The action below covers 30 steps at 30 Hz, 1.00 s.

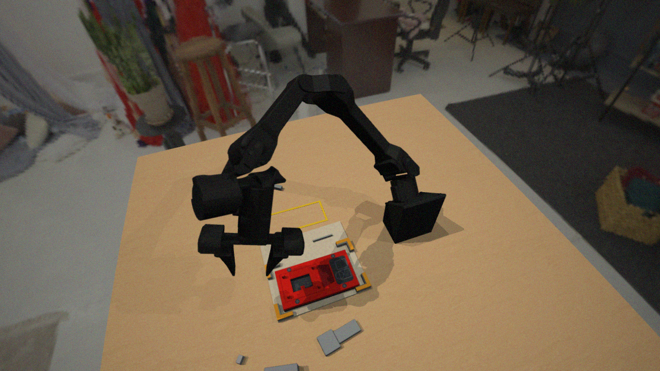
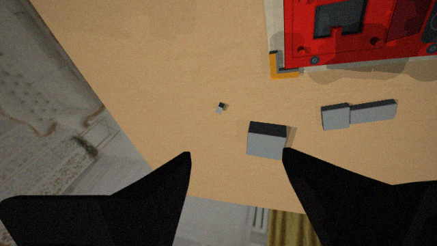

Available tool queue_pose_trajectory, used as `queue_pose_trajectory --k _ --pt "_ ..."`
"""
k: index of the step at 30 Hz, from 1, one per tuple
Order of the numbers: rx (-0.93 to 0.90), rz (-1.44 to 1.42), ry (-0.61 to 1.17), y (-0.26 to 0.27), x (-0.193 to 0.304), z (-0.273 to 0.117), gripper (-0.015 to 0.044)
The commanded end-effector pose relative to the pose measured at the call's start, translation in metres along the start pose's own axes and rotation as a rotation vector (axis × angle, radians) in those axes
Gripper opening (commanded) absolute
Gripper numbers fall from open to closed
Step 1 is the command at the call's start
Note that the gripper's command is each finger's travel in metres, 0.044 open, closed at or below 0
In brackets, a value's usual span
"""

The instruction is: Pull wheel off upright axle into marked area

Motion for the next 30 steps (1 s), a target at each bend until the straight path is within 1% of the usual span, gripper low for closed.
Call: queue_pose_trajectory --k 1,13,25,30 --pt "0.066 -0.027 -0.085 -0.007 -0.035 0.007 0.0300" --pt "0.336 -0.125 -0.320 -0.041 -0.148 0.022 0.0300" --pt "0.352 -0.132 -0.330 -0.052 -0.154 0.019 0.0300" --pt "0.351 -0.132 -0.329 -0.056 -0.159 0.034 0.0300"
Point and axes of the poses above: the point midway between the two fingers, 35 mm back from their tips, its own z axis out along the fingers, its own y axis across the jaws, x = y × z, the point moved 5 cm from there along -z, back along the fingers, and after that the axes turned 6 degrees about -z, right-handed, at the moved point
